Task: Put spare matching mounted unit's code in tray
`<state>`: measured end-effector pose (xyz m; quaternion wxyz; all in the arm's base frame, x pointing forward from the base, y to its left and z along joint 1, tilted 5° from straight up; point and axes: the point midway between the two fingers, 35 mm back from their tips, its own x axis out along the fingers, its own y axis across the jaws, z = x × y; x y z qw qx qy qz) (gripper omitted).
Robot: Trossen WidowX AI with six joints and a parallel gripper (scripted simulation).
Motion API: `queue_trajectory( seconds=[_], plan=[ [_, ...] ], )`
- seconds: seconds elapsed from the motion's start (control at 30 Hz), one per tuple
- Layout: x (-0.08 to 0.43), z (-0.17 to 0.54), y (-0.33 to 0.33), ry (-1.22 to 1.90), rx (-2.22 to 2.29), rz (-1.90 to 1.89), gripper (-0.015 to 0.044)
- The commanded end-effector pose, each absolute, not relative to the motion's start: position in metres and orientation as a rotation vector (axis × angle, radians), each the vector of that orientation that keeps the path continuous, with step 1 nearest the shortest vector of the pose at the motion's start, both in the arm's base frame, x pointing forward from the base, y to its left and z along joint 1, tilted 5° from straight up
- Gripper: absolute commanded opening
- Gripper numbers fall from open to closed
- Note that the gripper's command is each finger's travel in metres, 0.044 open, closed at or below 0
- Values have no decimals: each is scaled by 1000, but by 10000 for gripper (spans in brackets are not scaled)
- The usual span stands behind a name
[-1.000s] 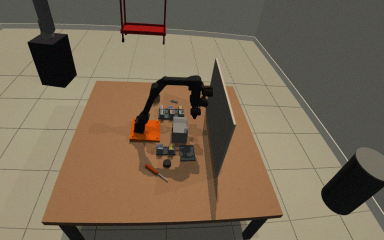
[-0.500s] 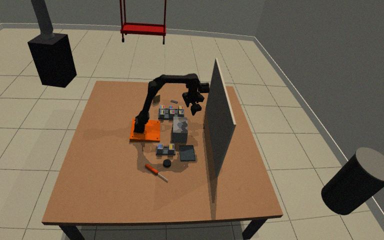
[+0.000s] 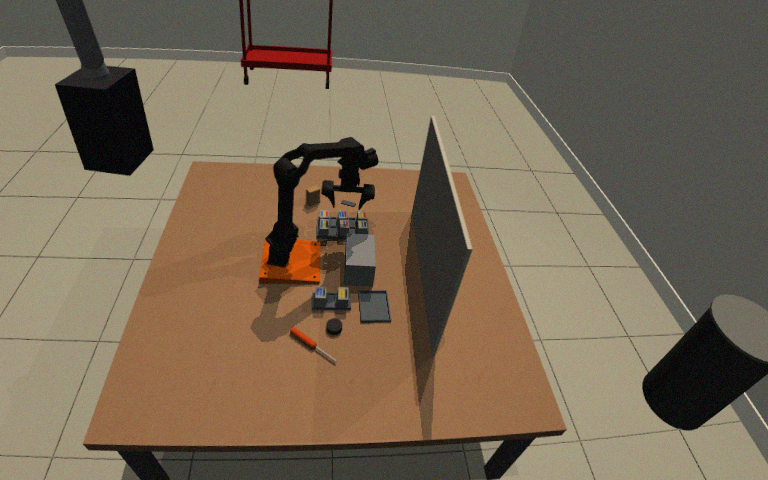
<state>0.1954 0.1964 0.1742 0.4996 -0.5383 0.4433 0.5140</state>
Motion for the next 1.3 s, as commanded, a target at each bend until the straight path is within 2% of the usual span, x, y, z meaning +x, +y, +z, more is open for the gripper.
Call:
queue_trajectory(
  seconds=[0.0, 0.2, 0.37, 0.4, 1.27],
  plan=[
    [188, 173, 197, 1017, -1367, 1287, 440],
    [188, 173, 197, 1017, -1367, 1287, 440],
    [192, 144, 204, 1017, -1366, 1287, 309],
    [192, 136, 205, 1016, -1366, 1287, 300],
    [196, 112, 209, 1016, -1366, 1287, 300]
  ],
)
